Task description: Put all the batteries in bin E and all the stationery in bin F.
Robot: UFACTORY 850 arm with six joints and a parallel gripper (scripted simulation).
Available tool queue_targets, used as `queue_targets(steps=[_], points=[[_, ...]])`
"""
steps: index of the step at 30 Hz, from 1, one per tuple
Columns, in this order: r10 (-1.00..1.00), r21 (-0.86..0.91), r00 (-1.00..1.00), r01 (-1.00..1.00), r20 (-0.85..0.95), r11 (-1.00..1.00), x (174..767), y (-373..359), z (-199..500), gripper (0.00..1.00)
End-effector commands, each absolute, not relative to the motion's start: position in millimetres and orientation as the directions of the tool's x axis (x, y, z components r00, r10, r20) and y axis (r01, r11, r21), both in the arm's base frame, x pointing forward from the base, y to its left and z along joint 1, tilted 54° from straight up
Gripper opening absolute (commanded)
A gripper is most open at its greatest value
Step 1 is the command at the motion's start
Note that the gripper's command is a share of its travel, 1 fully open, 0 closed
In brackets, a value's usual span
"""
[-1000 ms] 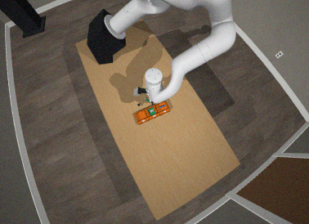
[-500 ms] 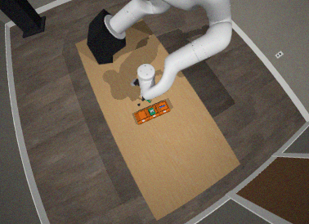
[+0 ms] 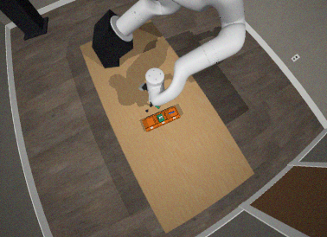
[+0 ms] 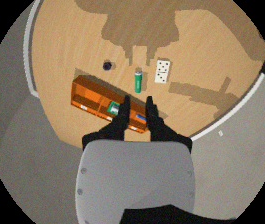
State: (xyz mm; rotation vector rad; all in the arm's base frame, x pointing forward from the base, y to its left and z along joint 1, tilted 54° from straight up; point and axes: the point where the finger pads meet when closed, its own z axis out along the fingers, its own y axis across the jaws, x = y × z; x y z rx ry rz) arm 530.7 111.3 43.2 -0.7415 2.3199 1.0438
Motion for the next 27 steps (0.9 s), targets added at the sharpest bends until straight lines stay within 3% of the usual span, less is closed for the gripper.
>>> queue_targets(steps=[1, 27], points=[[-0.274, 0.516, -0.734, -0.647, -0.621, 0.561, 531.2, 110.8, 43.6, 0.28], [-0.274, 0.517, -0.734, -0.647, -0.621, 0.561, 540.5, 145.2, 17.8, 0.28]])
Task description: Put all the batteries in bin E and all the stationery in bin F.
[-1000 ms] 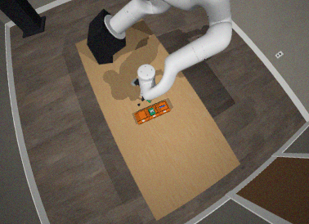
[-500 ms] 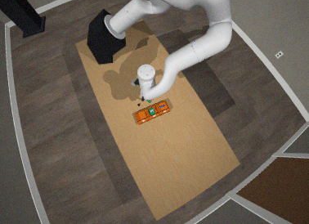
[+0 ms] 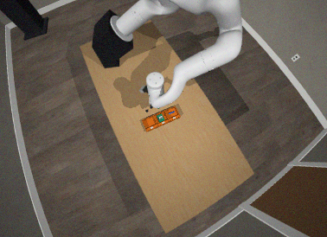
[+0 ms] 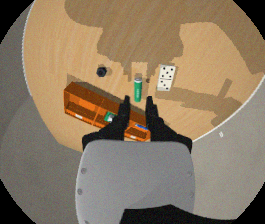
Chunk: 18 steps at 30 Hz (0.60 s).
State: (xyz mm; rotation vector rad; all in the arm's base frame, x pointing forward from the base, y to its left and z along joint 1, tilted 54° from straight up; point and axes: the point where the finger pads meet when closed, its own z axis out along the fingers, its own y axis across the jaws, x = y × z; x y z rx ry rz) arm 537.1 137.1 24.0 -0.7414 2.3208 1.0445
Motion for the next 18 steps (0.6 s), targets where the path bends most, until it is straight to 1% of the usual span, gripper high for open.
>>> queue_targets(steps=[1, 18], points=[[-0.274, 0.517, -0.734, -0.647, -0.621, 0.561, 541.4, 148.3, 15.4, 0.28], [-0.274, 0.517, -0.734, -0.647, -0.621, 0.561, 546.4, 167.7, 0.7, 0.28]])
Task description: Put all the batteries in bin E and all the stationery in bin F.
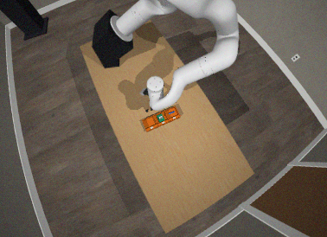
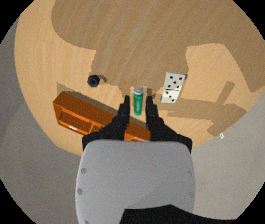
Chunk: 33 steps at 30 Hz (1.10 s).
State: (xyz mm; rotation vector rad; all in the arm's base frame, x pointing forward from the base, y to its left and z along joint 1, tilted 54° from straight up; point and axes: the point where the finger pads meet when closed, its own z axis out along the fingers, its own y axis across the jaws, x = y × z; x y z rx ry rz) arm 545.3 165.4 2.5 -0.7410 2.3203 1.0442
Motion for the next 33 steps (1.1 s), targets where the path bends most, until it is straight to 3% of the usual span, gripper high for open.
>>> queue_targets(steps=[1, 12, 13, 33], points=[[-0.274, 0.517, -0.734, -0.647, -0.621, 0.561, 546.6, 168.8, -0.1, 0.28], [-0.274, 0.517, -0.734, -0.647, -0.621, 0.561, 546.6, 168.8, 0.0, 0.28], [-0.274, 0.517, -0.734, -0.647, -0.621, 0.561, 546.7, 168.7, 0.0, 0.0], [-0.274, 0.517, -0.734, -0.647, -0.621, 0.561, 546.6, 168.7, 0.0, 0.0]])
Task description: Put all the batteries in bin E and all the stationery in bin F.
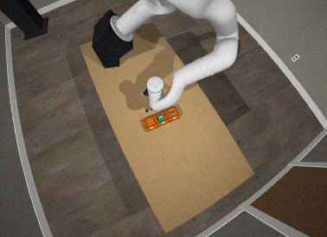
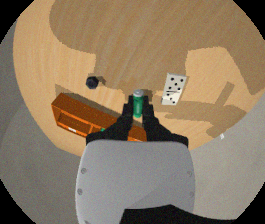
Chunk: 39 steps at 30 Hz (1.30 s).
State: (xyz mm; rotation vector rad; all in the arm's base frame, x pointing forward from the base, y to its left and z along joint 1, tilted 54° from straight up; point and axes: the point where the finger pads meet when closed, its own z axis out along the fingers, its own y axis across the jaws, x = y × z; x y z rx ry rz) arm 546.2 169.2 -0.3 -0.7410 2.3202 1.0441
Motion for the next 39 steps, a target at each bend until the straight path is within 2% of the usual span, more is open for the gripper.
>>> queue_targets(steps=[1, 39], points=[[-0.274, 0.517, -0.734, -0.647, -0.621, 0.561, 546.6, 168.7, 0.0, 0.0], [-0.274, 0.516, -0.734, -0.647, -0.621, 0.561, 534.3, 121.9, 35.3, 0.0]])
